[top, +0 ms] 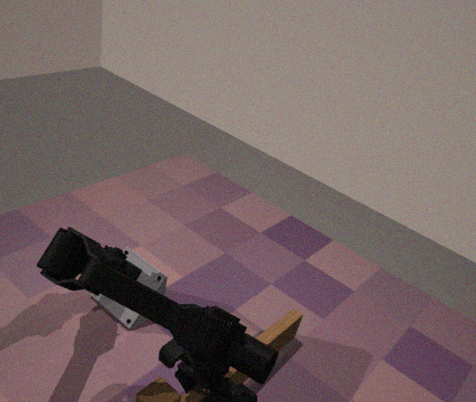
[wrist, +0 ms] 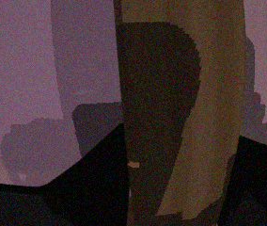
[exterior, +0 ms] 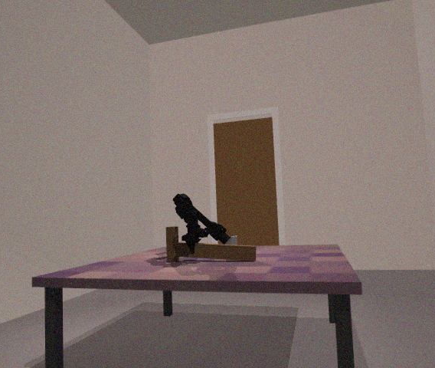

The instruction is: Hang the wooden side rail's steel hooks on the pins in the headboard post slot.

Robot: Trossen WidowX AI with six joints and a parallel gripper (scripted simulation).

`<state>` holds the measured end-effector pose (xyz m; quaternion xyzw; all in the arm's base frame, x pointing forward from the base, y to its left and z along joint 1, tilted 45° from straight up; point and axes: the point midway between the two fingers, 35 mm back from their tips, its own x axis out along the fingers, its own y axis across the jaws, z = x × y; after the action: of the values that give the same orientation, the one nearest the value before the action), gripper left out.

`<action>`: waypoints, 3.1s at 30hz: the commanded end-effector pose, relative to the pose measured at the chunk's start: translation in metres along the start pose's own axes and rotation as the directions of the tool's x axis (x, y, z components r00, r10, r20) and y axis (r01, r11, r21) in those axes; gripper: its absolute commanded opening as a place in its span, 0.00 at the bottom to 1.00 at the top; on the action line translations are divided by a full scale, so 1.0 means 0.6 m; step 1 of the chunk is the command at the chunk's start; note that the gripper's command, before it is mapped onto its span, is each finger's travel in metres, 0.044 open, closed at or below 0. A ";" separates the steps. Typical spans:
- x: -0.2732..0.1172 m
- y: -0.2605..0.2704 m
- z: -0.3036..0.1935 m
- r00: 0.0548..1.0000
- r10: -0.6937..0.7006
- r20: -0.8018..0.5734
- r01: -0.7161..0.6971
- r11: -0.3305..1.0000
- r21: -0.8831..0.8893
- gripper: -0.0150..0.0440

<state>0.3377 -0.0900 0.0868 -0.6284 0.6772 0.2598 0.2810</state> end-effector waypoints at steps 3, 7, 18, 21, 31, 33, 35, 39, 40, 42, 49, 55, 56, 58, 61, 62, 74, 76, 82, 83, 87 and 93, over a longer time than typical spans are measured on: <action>-0.003 -0.003 0.000 1.000 -0.013 -0.006 0.013 1.000 0.001 0.25; -0.002 -0.003 0.000 1.000 -0.013 -0.006 0.013 1.000 0.001 0.25; 0.001 -0.003 0.000 1.000 -0.013 -0.006 0.013 1.000 0.001 0.25; 0.002 -0.003 0.000 1.000 -0.013 -0.006 0.013 1.000 0.001 0.25; 0.005 -0.003 0.000 1.000 -0.013 -0.006 0.013 1.000 0.001 0.25; 0.005 -0.003 0.000 1.000 -0.013 -0.006 0.013 1.000 0.001 0.25; 0.006 -0.003 0.000 1.000 -0.013 -0.006 0.013 1.000 0.001 0.25; 0.007 -0.003 0.000 1.000 -0.013 -0.006 0.013 1.000 0.001 0.25; 0.007 -0.003 0.000 1.000 -0.013 -0.006 0.013 1.000 0.001 0.25; 0.008 -0.003 0.000 1.000 -0.013 -0.006 0.013 1.000 0.001 0.25; 0.010 -0.003 0.000 1.000 -0.013 -0.006 0.013 1.000 0.001 0.25; 0.011 -0.003 0.000 1.000 -0.013 -0.006 0.013 1.000 0.001 0.25; 0.011 -0.003 0.000 1.000 -0.013 -0.006 0.013 1.000 0.001 0.25; 0.012 -0.003 0.000 1.000 -0.013 -0.006 0.013 1.000 0.001 0.25; 0.011 0.000 0.001 1.000 -0.006 -0.002 0.006 1.000 -0.004 0.39; 0.011 0.000 0.001 1.000 -0.006 -0.002 0.006 1.000 -0.004 0.43; -0.026 -0.001 0.001 1.000 -0.010 -0.003 0.010 1.000 -0.001 0.97; -0.051 0.000 0.001 1.000 -0.012 -0.004 0.012 1.000 0.000 1.00; -0.055 0.001 0.001 1.000 -0.012 -0.004 0.012 1.000 0.000 1.00; -0.055 0.000 0.005 1.000 -0.012 -0.004 0.012 1.000 0.000 1.00; -0.055 0.000 0.048 1.000 -0.012 -0.003 0.012 1.000 0.000 1.00; -0.054 0.000 0.046 1.000 -0.011 -0.005 0.011 1.000 -0.010 1.00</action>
<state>0.3410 -0.0468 0.0897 -0.6345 0.6730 0.2600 0.2771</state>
